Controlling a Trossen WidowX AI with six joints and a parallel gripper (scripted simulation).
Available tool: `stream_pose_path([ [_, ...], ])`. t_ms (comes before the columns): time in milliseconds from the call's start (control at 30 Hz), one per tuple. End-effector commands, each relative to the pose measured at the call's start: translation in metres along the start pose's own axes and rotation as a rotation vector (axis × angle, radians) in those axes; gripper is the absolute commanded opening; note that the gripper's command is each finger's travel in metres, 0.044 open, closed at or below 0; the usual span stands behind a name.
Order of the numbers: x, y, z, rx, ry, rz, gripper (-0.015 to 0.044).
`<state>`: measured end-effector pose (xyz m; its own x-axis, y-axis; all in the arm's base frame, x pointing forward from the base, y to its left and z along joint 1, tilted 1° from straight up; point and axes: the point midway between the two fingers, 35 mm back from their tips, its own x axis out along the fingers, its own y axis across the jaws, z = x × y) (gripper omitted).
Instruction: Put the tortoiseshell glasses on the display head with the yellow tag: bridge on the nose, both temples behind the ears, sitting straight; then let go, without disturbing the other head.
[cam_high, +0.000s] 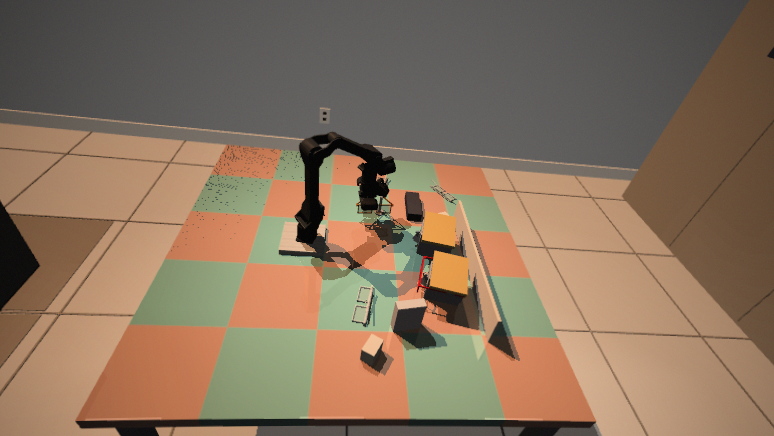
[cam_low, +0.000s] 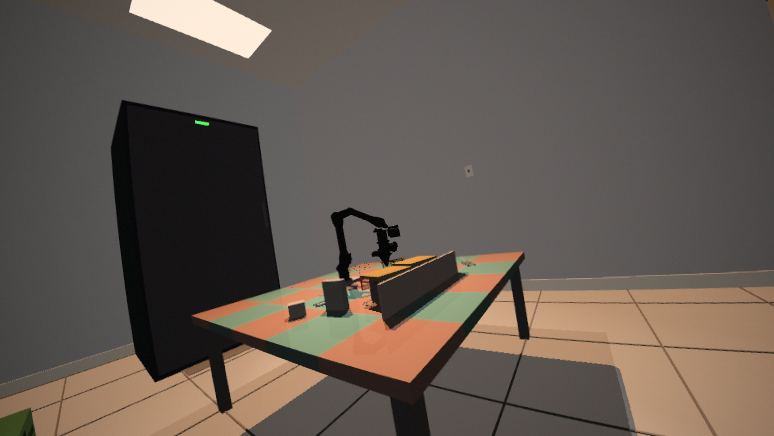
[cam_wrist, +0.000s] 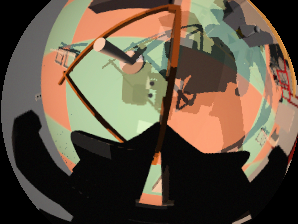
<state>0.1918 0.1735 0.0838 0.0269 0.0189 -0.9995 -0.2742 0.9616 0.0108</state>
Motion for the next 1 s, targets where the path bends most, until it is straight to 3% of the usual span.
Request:
stream_pose_path([
  [0, -0.001, -0.003, -0.003, -0.001, -0.002, -0.001, 0.0000],
  [967, 0.000, -0.010, -0.019, -0.001, -0.001, -0.002, 0.0000],
])
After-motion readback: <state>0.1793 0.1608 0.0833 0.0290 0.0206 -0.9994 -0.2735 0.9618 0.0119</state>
